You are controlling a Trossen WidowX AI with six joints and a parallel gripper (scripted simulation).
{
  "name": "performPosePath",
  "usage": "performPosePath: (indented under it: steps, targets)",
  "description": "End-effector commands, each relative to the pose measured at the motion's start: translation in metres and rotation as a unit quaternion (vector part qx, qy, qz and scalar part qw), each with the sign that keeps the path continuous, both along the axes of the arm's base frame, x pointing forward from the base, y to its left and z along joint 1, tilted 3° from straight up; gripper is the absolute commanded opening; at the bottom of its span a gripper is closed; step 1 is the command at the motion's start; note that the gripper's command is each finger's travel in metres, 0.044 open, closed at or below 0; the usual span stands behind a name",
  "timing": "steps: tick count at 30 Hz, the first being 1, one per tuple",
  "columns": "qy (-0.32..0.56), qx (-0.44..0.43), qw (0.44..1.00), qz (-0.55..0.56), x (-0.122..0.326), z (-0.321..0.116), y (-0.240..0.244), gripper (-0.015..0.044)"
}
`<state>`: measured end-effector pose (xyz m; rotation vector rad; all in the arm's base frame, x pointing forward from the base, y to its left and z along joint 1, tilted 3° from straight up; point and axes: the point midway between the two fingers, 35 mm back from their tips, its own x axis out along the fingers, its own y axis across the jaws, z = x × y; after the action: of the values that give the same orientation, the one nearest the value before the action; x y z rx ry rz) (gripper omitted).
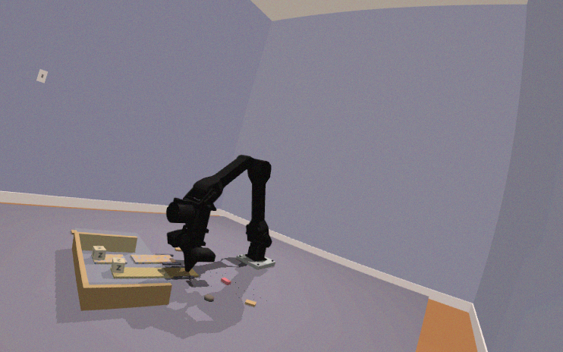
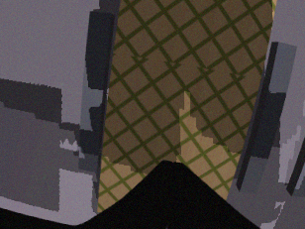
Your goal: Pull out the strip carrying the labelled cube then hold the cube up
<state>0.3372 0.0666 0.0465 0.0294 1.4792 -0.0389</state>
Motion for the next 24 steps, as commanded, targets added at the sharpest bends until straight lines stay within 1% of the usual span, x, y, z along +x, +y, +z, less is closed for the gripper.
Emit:
performPosePath:
  steps: [1, 24]
  targets:
    - [0.008, 0.0, 1.0, -0.002, -0.011, -0.005, 0.0, 0.0]
    - [0.01, 0.0, 1.0, -0.002, -0.045, -0.009, 0.001, 0.0]
